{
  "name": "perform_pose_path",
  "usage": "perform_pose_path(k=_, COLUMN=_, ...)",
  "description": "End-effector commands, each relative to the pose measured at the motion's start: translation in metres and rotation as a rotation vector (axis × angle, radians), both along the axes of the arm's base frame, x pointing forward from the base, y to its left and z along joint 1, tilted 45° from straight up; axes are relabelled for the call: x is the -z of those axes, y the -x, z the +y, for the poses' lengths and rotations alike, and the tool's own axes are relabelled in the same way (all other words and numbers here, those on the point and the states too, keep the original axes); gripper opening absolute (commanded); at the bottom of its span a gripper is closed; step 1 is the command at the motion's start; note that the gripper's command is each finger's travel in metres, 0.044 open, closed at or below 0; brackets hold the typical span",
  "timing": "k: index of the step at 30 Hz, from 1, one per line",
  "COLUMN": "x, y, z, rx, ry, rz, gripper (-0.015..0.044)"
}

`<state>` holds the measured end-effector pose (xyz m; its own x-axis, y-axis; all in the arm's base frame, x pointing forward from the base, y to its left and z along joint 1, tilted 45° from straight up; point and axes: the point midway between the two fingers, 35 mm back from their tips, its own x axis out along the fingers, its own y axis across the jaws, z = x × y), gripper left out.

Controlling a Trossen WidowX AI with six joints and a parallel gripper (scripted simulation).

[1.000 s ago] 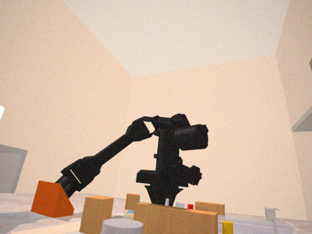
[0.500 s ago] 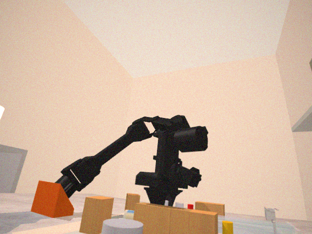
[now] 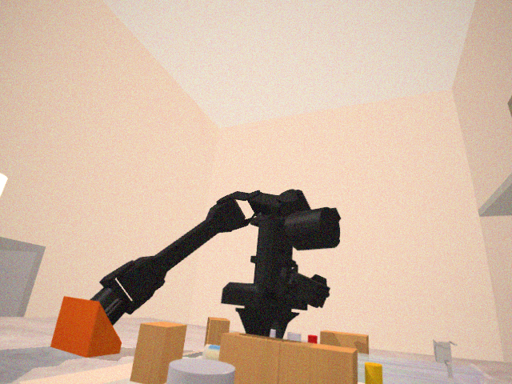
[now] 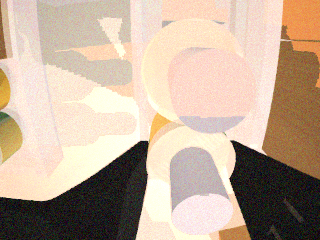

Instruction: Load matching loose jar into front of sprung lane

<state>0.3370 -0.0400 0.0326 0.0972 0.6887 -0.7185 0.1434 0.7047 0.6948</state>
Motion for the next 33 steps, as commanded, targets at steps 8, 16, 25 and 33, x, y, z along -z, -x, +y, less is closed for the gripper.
perform_pose_path(k=8, x=-0.0005, y=0.0000, z=0.0011, rx=0.002, ry=-0.005, rz=-0.009, gripper=0.0000)
perform_pose_path(k=16, x=-0.0005, y=0.0013, z=0.0013, rx=0.002, ry=-0.005, rz=-0.009, gripper=0.0000)
perform_pose_path(k=25, x=-0.0005, y=0.0028, z=0.0016, rx=0.002, ry=-0.005, rz=-0.009, gripper=0.0000)
perform_pose_path(k=33, x=0.0000, y=0.0062, z=0.0012, rx=0.002, ry=-0.005, rz=-0.009, gripper=0.0000)
